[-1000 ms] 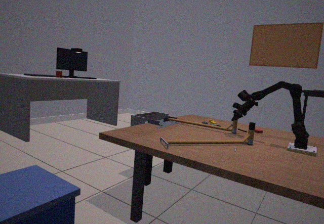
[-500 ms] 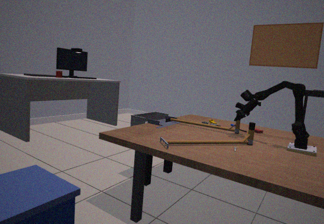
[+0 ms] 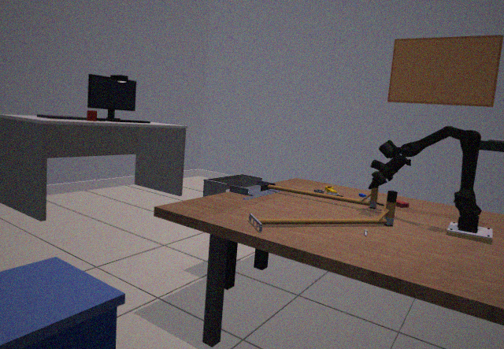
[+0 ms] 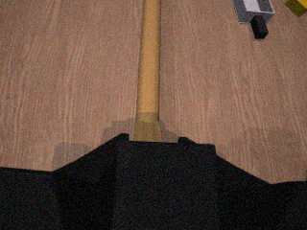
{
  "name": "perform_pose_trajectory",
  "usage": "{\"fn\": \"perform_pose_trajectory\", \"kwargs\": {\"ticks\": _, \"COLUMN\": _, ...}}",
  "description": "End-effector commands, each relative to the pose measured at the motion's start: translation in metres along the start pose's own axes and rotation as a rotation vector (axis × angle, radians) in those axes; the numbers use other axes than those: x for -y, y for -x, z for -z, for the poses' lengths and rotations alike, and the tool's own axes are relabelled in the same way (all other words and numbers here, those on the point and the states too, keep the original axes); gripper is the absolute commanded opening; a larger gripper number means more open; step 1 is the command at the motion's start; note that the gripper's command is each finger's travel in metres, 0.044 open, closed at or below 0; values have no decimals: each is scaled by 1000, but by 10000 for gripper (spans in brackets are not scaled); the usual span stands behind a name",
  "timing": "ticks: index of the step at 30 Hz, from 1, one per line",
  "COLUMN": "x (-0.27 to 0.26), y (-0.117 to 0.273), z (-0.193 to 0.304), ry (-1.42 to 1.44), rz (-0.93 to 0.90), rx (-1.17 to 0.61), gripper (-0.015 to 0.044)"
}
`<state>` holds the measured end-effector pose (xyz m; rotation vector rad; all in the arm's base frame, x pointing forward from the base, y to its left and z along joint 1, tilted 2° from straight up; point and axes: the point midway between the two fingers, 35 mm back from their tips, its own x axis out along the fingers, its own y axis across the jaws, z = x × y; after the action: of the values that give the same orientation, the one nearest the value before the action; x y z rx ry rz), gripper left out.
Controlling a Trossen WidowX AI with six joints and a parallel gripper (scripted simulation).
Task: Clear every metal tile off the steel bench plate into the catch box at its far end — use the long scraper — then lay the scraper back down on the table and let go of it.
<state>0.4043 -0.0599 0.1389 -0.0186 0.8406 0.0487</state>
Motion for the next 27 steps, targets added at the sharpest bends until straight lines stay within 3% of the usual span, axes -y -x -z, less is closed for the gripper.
{"fn": "perform_pose_trajectory", "kwargs": {"ticks": 1, "x": 1, "y": 7, "z": 3, "ry": 1, "rz": 2, "rx": 11, "gripper": 0}}
{"fn": "perform_pose_trajectory", "kwargs": {"ticks": 27, "x": 0, "y": 26, "z": 33, "ry": 1, "rz": 2, "rx": 12, "gripper": 0}}
